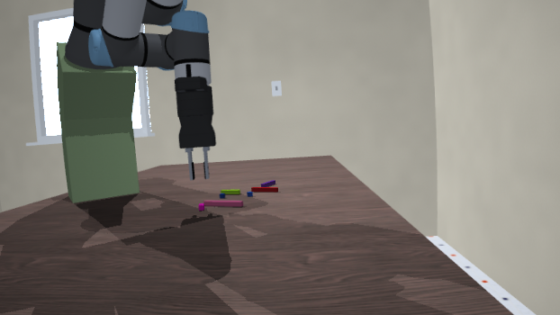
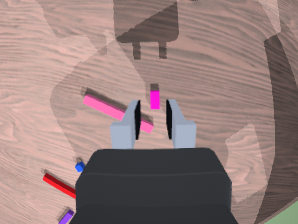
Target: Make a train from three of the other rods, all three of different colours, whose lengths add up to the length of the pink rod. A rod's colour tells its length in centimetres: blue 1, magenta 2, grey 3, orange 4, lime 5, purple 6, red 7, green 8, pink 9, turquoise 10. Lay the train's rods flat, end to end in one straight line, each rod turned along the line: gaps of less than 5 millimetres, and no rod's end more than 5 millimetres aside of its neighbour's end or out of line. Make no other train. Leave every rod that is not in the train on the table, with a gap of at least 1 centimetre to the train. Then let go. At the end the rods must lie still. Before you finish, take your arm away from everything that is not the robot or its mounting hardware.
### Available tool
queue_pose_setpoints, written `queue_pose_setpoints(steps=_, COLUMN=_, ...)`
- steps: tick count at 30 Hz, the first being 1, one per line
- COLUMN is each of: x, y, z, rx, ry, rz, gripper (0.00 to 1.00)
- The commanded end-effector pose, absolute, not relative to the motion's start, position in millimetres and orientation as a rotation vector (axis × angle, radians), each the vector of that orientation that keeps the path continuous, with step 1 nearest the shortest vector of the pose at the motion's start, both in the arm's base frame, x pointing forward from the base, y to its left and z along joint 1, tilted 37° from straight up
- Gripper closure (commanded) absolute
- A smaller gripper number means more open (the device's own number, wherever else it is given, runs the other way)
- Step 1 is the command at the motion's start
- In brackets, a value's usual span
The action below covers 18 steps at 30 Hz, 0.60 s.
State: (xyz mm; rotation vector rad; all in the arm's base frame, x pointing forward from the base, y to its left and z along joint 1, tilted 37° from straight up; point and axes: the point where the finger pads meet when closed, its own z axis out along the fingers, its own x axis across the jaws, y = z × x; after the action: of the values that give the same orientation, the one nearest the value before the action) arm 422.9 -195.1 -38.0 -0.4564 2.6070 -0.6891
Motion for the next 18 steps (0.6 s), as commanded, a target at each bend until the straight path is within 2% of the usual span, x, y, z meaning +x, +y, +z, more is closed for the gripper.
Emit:
queue_pose_setpoints(steps=1, x=425, y=-197, z=-41, rx=-0.457, ry=2.606, rz=-0.69, gripper=0.46)
queue_pose_setpoints(steps=18, x=434, y=-207, z=-59, rx=-0.457, ry=2.606, rz=-0.69, gripper=0.46)
